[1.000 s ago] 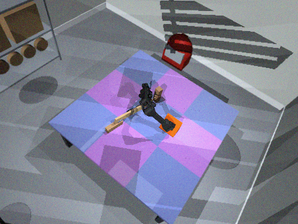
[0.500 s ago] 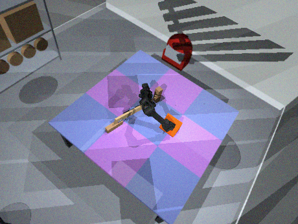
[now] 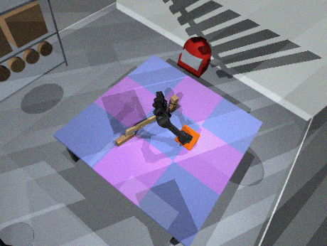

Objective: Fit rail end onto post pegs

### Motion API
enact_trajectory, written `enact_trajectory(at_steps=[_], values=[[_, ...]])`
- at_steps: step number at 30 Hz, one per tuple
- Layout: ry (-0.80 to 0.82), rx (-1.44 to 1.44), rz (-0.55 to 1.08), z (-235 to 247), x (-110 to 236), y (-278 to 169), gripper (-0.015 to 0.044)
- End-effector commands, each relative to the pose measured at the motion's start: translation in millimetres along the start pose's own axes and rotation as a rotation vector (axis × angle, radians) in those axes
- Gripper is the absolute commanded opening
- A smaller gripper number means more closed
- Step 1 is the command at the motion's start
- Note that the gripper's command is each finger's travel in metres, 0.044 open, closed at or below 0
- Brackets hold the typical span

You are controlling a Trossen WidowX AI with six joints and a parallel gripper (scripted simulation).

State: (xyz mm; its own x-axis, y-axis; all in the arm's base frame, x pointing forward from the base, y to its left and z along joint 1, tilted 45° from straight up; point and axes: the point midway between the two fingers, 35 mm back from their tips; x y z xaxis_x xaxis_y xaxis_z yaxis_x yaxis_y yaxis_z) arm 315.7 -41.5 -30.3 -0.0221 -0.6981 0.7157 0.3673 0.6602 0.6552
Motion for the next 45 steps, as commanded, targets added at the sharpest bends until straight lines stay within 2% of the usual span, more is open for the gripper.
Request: enact_trajectory(at_steps=[1, 45], values=[[-0.004, 0.001, -0.005, -1, 4, 0, 0.0], [-0.004, 0.001, -0.004, -3, 26, 0, 0.0]])
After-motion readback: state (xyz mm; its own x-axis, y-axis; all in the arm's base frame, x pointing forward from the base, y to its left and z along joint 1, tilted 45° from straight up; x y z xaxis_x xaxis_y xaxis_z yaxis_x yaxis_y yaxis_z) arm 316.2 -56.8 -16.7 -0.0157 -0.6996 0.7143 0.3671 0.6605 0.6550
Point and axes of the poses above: the point midway between the two fingers, 35 mm back from their tips, its own x axis back along the fingers, its own z axis across the jaws, y = z × x, and after that the axes turned 9 degrees about -x, right-handed
